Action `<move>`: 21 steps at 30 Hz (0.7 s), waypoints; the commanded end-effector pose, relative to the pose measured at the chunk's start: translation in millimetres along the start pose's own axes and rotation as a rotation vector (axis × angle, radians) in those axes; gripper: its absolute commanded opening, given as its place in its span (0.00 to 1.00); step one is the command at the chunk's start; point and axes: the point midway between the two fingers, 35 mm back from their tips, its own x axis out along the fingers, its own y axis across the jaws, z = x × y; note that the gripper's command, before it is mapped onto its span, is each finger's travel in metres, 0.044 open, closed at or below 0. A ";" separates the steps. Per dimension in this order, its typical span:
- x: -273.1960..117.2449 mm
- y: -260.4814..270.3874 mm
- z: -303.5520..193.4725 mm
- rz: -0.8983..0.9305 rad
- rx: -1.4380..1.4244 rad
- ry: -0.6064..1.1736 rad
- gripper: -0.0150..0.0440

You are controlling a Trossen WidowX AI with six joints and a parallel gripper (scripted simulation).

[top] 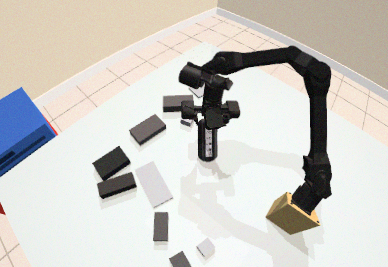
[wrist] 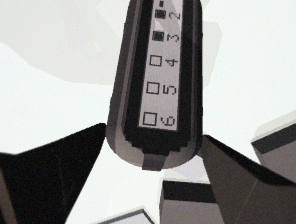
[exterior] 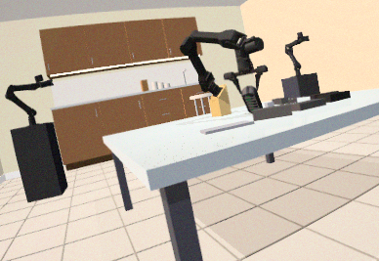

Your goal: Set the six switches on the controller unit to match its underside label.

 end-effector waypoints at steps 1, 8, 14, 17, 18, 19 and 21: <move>-3.5 -1.4 7.9 -0.006 -0.006 -0.013 0.82; -6.5 -1.4 12.8 -0.006 -0.006 -0.013 0.82; -9.0 -1.4 17.1 -0.006 -0.006 -0.013 0.82; -10.1 -1.4 19.2 -0.007 -0.006 -0.013 0.82; -10.5 -1.4 20.0 -0.007 -0.006 -0.014 0.82; -10.9 -1.4 20.7 -0.007 -0.007 -0.014 0.82; -11.6 -1.4 22.2 -0.007 -0.007 -0.014 0.82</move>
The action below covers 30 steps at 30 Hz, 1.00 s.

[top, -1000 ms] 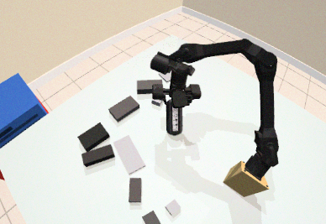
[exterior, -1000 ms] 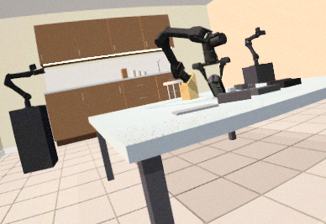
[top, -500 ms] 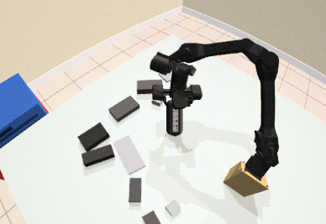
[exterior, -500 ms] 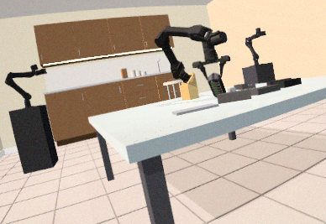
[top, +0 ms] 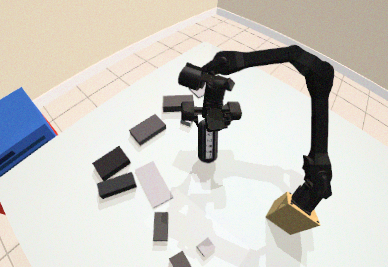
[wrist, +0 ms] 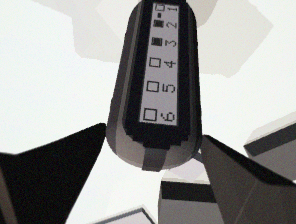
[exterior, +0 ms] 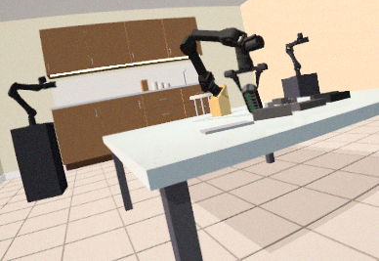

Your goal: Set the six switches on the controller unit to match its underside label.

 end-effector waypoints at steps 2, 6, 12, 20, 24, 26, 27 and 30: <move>-2.4 -0.9 9.6 -0.005 -0.005 -0.017 0.82; -3.8 -0.9 12.6 -0.005 -0.006 -0.017 0.82; -5.7 -0.9 16.9 -0.005 -0.006 -0.017 0.82; -8.1 -0.9 23.2 -0.005 -0.006 -0.018 0.83; -9.2 -0.9 26.4 -0.005 -0.006 -0.018 0.83; -9.7 -0.9 28.0 -0.005 -0.006 -0.018 0.83; -10.0 -0.9 28.8 -0.005 -0.006 -0.018 0.83; -10.7 -0.9 31.2 -0.005 -0.006 -0.018 0.83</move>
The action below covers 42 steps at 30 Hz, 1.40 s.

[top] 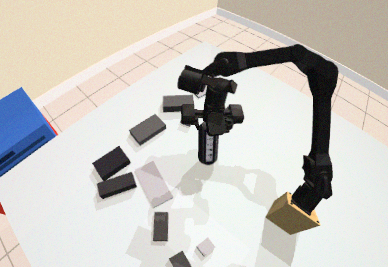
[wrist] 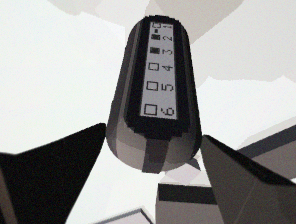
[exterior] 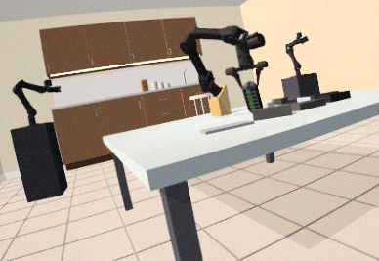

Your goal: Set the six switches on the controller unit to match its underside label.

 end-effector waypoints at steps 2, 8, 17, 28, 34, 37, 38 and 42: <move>0.2 0.1 10.4 -0.001 -0.003 -0.022 0.83; -1.1 0.1 15.1 -0.001 -0.003 -0.022 0.83; -2.7 0.1 22.4 -0.001 -0.003 -0.023 0.83; -4.2 0.0 31.3 -0.001 -0.004 -0.023 0.83; -4.9 0.0 36.2 -0.001 -0.004 -0.024 0.83; -5.2 0.0 38.5 -0.001 -0.004 -0.024 0.83; -5.3 0.0 39.0 -0.001 -0.004 -0.024 0.83; -5.6 0.0 40.7 -0.001 -0.004 -0.024 0.83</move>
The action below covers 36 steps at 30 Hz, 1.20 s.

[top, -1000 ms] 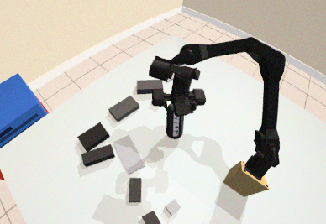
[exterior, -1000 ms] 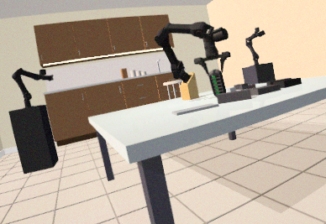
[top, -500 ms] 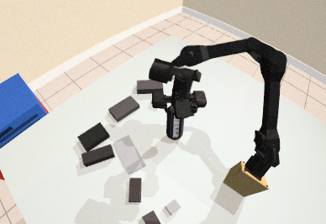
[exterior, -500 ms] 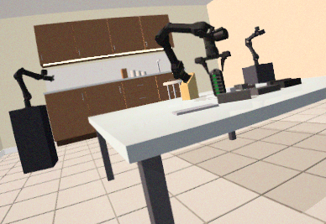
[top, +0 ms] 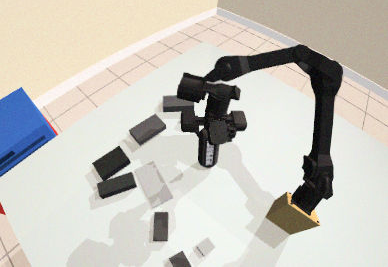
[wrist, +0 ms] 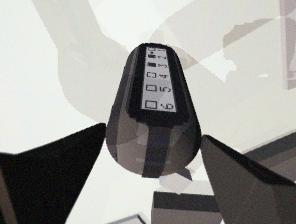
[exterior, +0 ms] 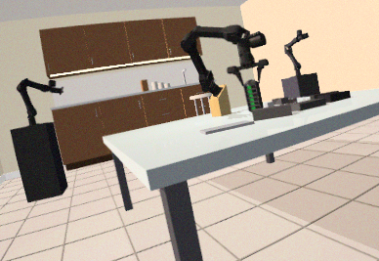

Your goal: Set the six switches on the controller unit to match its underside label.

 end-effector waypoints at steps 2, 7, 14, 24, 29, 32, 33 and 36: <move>4.0 1.9 7.0 0.006 0.004 -0.022 0.83; 3.8 1.9 7.9 0.006 0.004 -0.022 0.83; 3.7 1.9 7.0 0.006 0.004 -0.022 0.83; 3.3 1.7 5.8 0.006 0.004 -0.022 0.83; 0.3 0.3 11.7 0.006 0.004 -0.023 0.83; -1.2 -0.3 16.7 0.006 0.004 -0.023 0.83; -1.4 -0.4 17.9 0.006 0.004 -0.023 0.83; -1.8 -0.5 21.2 0.006 0.003 -0.023 0.83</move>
